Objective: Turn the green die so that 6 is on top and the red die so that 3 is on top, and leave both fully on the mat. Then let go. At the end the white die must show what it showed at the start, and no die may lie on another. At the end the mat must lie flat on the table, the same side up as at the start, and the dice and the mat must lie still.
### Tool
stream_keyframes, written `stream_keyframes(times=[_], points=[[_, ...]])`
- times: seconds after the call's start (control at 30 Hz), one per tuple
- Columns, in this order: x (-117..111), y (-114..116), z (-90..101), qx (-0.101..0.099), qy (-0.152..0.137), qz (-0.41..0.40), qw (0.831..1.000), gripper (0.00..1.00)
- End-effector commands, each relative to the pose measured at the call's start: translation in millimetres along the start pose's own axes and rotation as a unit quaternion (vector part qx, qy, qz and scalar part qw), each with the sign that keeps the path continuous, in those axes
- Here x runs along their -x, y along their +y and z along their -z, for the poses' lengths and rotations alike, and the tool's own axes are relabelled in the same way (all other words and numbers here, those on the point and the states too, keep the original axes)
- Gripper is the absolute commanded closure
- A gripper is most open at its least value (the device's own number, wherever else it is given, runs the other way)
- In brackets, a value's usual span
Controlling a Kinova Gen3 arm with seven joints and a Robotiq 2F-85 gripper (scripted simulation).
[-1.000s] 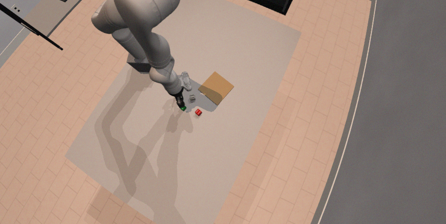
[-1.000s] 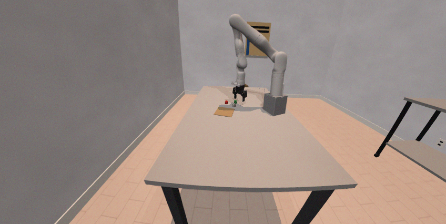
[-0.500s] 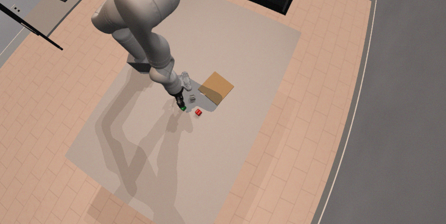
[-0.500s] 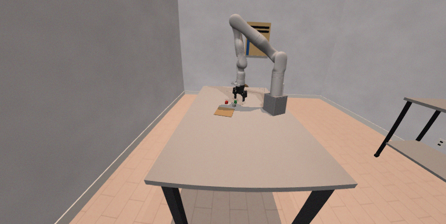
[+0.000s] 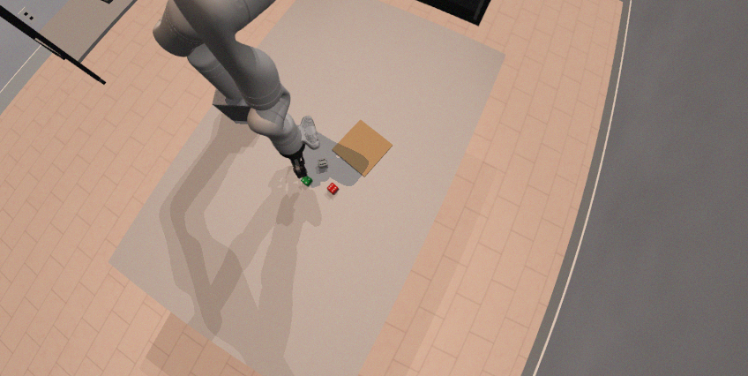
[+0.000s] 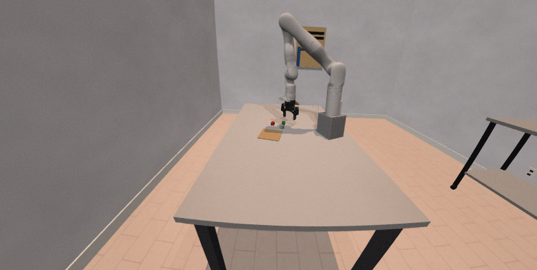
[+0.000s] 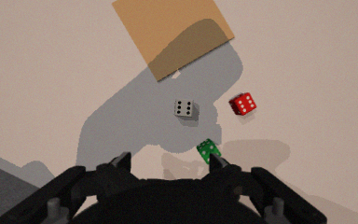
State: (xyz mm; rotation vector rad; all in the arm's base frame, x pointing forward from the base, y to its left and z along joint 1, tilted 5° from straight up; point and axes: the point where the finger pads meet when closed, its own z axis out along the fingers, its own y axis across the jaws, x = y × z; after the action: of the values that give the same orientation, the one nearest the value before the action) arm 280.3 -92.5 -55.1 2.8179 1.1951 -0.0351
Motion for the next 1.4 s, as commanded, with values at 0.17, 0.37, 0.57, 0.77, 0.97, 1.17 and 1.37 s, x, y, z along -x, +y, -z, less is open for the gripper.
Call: stream_keyframes(times=[0.17,0.37,0.57,0.77,0.97,1.17,1.37], points=[[-4.2,6.2,42.2,0.009,0.009,-0.003,1.000,0.00],[-3.8,5.8,60.5,0.009,0.009,-0.003,1.000,0.00],[-3.5,5.5,80.1,0.009,0.009,-0.003,1.000,0.00],[-3.3,5.3,87.1,0.009,0.009,-0.003,1.000,0.00],[-3.3,5.3,87.9,0.009,0.009,-0.003,1.000,0.00],[-3.3,5.3,87.9,0.009,0.009,-0.003,1.000,0.00],[-2.3,9.1,87.2,0.009,0.009,-0.041,0.999,0.00]])
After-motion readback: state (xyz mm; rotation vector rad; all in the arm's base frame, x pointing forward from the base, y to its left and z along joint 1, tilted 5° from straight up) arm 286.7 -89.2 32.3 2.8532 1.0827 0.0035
